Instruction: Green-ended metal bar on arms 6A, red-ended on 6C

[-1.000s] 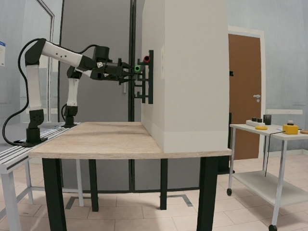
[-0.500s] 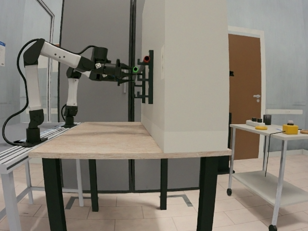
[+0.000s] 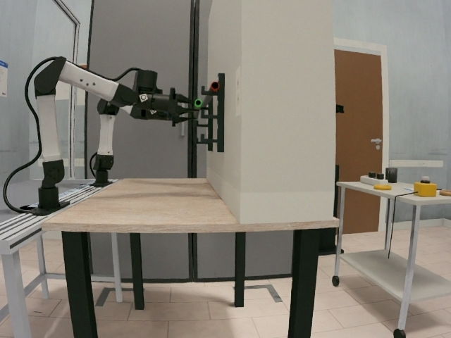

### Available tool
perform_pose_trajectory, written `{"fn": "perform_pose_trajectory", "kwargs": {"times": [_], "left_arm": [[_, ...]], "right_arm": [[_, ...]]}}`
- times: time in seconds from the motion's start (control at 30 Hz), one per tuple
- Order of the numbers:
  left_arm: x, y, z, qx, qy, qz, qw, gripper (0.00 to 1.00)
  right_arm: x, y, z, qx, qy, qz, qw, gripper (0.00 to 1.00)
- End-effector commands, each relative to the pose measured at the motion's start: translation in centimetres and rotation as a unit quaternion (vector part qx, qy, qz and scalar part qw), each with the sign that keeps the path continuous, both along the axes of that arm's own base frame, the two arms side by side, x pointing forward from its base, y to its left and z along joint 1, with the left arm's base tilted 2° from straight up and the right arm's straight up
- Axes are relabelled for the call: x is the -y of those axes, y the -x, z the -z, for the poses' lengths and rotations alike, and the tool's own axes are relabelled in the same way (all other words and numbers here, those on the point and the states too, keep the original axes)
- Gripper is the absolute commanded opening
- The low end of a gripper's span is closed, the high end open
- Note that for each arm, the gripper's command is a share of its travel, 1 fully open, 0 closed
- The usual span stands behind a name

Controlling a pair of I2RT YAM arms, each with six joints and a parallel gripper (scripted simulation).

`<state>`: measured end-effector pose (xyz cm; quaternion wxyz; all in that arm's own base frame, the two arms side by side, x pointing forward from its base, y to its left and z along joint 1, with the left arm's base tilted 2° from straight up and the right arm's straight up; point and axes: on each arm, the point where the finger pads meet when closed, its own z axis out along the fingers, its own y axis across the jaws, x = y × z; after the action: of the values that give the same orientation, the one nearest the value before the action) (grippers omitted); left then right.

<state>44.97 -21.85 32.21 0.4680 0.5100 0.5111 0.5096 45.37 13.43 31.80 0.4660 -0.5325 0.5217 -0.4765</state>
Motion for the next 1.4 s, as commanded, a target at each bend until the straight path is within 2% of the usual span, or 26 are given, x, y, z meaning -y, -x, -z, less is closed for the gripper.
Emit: {"fn": "perform_pose_trajectory", "kwargs": {"times": [0.0,1.37], "left_arm": [[0.3,1.3,-2.5,0.033,0.011,0.013,0.999,0.0],[0.2,1.1,3.8,0.033,0.011,0.013,0.999,0.0]], "right_arm": [[-0.5,1.0,-3.3,0.054,-0.011,-0.013,0.998,0.0],[-0.5,1.0,2.5,0.054,-0.011,-0.013,0.998,0.0]]}}
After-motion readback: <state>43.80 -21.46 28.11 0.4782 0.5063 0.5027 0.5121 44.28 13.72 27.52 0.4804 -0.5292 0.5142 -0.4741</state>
